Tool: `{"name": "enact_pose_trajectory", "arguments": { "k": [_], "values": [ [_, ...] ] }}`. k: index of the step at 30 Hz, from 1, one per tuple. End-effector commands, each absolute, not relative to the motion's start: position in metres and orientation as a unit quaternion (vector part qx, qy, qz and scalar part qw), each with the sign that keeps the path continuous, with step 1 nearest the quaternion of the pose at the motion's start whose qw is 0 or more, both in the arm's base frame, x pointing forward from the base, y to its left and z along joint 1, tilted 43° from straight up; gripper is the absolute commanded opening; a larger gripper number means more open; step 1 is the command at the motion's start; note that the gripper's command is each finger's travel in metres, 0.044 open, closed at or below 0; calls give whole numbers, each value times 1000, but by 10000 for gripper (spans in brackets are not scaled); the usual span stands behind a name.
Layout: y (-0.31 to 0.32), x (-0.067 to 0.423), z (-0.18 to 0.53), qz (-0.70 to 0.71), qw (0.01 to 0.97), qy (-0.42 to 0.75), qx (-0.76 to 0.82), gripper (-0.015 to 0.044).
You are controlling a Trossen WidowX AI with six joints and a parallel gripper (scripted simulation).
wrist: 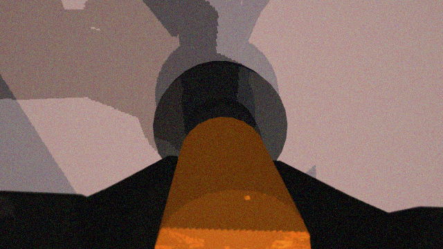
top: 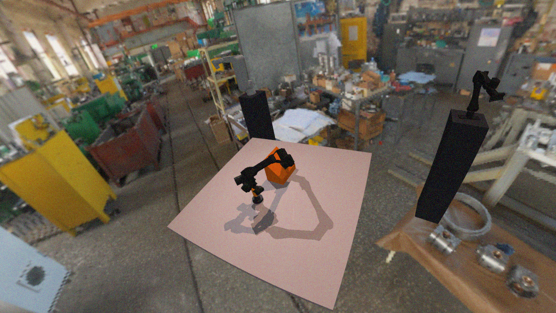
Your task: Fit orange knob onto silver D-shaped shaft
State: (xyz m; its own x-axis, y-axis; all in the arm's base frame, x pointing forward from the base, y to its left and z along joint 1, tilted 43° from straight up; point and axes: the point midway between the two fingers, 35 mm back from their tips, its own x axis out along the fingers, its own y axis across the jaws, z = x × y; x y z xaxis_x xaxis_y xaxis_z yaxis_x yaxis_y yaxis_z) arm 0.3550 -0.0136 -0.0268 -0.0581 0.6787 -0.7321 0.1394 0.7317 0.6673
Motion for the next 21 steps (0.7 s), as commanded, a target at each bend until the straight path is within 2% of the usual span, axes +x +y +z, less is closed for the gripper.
{"name": "enact_pose_trajectory", "arguments": {
  "k": [1,21],
  "values": [
    [-16,353,-26,216,621,693,295,0],
    [-16,355,-23,235,629,687,278,0]
  ]
}}
